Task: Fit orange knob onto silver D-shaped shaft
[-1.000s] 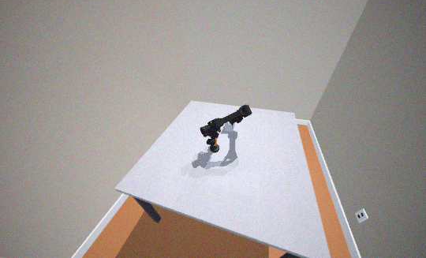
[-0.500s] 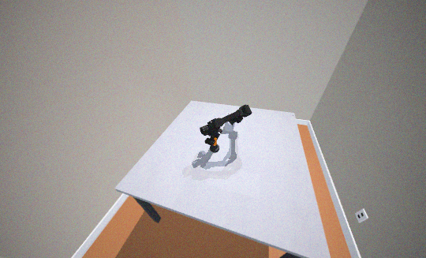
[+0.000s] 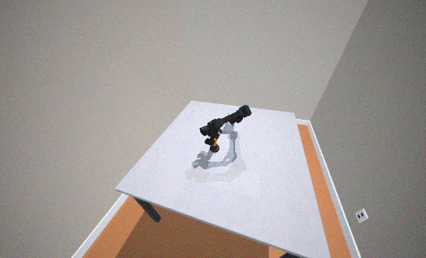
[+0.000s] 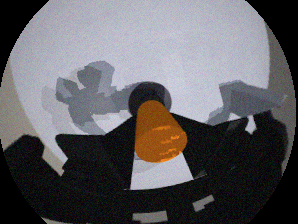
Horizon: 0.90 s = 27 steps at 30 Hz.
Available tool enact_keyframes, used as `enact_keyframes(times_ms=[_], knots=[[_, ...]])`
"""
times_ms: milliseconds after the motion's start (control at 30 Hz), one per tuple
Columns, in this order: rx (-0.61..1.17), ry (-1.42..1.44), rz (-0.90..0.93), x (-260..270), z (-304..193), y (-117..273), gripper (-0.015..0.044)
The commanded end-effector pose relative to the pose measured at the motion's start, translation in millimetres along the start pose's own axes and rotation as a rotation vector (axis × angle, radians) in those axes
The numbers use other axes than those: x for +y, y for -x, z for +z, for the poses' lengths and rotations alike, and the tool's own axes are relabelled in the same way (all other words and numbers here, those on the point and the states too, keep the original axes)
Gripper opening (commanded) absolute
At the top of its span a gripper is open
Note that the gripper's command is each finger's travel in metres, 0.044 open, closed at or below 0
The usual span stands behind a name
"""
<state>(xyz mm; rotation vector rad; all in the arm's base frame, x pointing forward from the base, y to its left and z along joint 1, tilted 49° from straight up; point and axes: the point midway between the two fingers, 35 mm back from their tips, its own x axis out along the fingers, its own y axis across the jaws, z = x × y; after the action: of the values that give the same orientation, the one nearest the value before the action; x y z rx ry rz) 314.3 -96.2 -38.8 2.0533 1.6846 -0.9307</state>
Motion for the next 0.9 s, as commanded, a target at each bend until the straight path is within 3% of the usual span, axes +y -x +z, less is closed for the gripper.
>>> enact_keyframes(times_ms=[0,567,867], knots=[[0.001,-0.003,0.002,-0.2,0.1,-0.3,0.0000],[0.001,-0.004,0.002,-3.8,0.3,3.3,0.0000],[0.001,-0.213,0.002,-2.3,0.4,3.0,0.0000]])
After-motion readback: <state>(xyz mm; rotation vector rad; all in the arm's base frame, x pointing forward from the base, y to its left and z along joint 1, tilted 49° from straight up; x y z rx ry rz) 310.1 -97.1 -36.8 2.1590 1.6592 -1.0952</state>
